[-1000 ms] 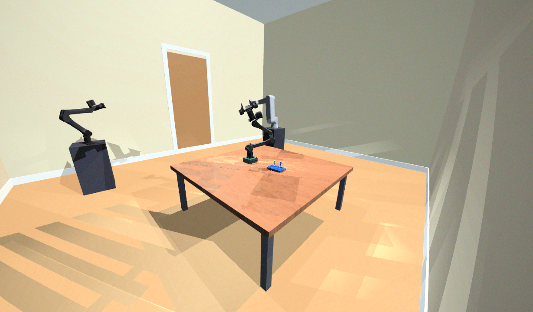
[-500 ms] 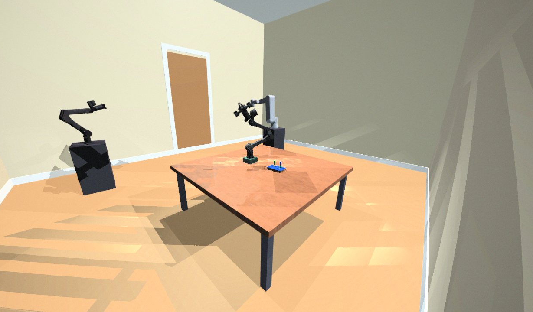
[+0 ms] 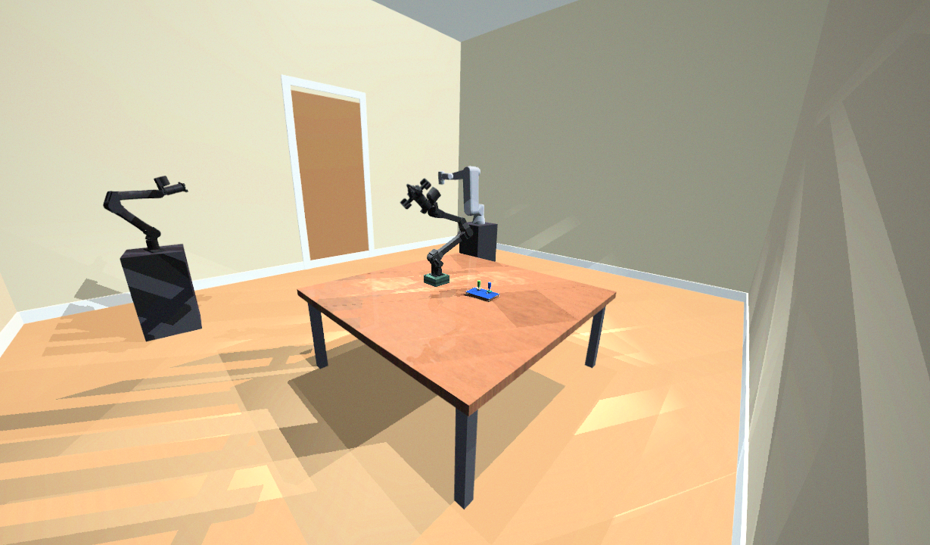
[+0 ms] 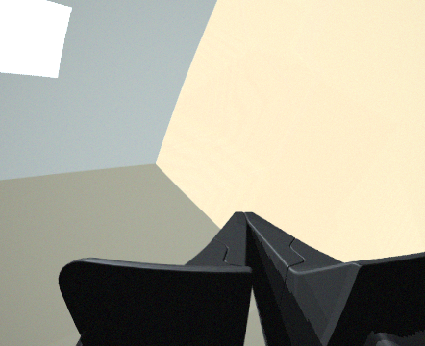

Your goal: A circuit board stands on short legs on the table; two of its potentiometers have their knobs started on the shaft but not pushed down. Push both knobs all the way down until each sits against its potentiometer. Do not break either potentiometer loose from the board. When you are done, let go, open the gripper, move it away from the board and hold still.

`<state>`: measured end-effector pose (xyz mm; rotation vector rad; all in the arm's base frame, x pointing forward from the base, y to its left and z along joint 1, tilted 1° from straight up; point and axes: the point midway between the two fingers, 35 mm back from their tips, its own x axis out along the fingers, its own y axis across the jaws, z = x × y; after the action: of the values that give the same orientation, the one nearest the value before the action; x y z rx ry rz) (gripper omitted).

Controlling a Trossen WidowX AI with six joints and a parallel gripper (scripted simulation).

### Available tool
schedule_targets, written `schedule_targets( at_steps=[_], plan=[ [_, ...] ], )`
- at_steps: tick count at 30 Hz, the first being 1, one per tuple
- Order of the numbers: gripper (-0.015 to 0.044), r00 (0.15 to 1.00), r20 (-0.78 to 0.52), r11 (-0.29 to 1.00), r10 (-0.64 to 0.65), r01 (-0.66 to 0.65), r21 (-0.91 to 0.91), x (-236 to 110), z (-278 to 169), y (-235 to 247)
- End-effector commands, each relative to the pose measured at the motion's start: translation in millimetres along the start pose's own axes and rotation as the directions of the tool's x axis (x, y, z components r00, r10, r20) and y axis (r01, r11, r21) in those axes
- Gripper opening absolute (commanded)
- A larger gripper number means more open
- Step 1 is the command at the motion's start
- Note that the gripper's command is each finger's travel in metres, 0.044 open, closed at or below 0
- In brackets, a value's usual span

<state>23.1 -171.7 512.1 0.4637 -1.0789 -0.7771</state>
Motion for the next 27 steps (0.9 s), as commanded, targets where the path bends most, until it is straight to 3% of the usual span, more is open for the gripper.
schedule_targets(
  at_steps=[1, 27],
  plan=[
    [0.0, 0.999, -0.034, 0.999, -0.026, 0.027, 0.018, 7, -8, -11],
    [0.0, 0.9, -0.377, 0.972, -0.217, 0.235, 0.001, 43, -107, -75]
  ],
)
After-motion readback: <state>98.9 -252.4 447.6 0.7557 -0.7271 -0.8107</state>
